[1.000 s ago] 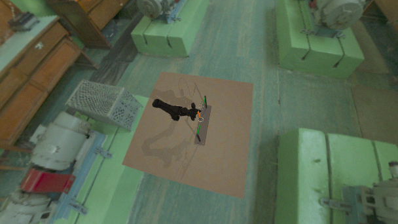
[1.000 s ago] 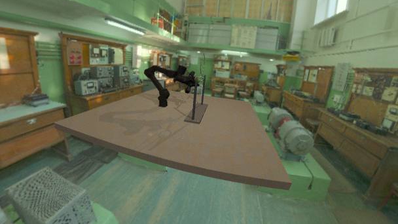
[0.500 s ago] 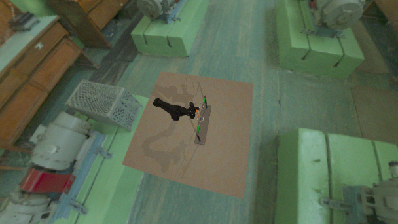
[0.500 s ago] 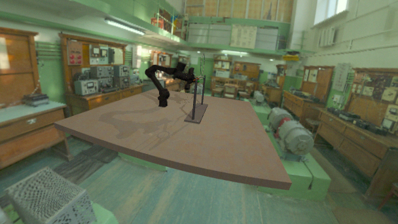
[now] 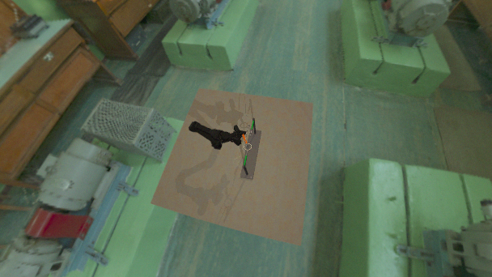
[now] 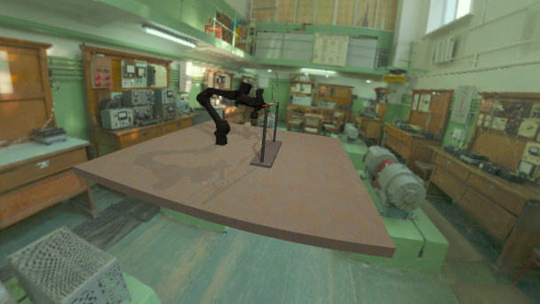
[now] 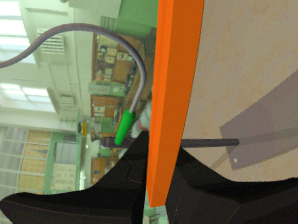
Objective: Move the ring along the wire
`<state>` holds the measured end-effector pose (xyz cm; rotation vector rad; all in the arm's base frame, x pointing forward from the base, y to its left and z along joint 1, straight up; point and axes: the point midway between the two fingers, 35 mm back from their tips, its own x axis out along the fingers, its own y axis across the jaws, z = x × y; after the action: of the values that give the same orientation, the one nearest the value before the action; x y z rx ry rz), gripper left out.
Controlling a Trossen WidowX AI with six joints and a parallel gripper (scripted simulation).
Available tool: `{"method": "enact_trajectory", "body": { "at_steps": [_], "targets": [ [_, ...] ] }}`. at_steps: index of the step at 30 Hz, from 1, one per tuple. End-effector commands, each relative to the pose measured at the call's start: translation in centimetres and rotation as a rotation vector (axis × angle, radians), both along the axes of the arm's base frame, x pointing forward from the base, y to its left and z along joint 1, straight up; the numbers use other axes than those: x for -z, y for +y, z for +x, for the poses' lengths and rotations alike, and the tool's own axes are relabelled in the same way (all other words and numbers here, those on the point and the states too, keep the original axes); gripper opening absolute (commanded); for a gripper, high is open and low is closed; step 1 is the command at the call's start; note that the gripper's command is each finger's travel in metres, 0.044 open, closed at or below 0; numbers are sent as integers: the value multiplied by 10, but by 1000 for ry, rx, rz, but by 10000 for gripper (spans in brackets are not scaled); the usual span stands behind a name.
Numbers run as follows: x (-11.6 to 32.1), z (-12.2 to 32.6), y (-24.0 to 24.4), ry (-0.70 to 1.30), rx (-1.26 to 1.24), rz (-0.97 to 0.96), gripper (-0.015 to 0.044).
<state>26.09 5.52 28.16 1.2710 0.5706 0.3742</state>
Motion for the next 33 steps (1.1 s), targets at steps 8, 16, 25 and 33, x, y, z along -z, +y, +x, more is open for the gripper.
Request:
{"method": "enact_trajectory", "body": {
  "at_steps": [8,16,25,33],
  "targets": [
    [-17,-1,3,2,-3,70,-150],
    [-27,-1,4,14,-3,128,-150],
    [-43,-1,5,25,-3,222,-150],
    [-58,-1,4,34,-5,314,-150]
  ]
}}
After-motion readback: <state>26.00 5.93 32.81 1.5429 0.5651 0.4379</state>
